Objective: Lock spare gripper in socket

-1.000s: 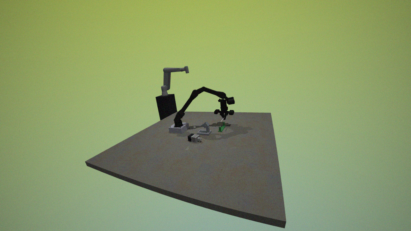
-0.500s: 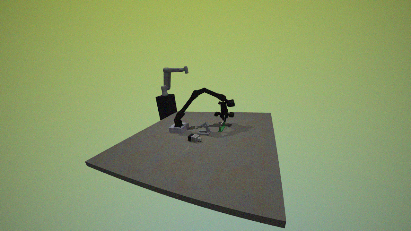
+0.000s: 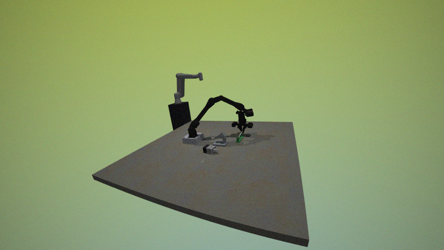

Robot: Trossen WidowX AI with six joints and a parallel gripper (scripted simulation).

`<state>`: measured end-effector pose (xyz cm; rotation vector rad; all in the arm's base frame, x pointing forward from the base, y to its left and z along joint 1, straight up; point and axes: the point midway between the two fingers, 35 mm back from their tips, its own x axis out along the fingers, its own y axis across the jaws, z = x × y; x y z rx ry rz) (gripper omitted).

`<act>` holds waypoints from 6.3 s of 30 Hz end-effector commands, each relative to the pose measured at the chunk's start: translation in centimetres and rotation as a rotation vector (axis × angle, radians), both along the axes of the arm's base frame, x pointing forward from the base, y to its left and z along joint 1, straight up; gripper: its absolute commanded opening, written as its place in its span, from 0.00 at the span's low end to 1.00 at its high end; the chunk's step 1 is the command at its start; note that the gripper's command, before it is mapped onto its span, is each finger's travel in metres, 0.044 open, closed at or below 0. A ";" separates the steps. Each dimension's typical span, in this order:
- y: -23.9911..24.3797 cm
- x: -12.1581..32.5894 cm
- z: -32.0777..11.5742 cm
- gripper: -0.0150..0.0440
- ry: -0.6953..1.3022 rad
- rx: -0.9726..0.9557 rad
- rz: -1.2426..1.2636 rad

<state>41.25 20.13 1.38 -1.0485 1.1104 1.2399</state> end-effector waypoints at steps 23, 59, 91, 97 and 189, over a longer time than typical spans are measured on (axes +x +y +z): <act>-0.2 -0.4 3.5 0.59 0.017 -0.007 0.000; -6.6 -0.7 12.4 0.56 -0.029 -0.054 -0.006; -6.4 -0.3 2.4 0.56 -0.029 -0.054 -0.006; -6.5 -0.3 1.4 0.56 -0.029 -0.054 -0.006; -12.5 -0.7 2.1 0.25 -0.005 -0.063 0.001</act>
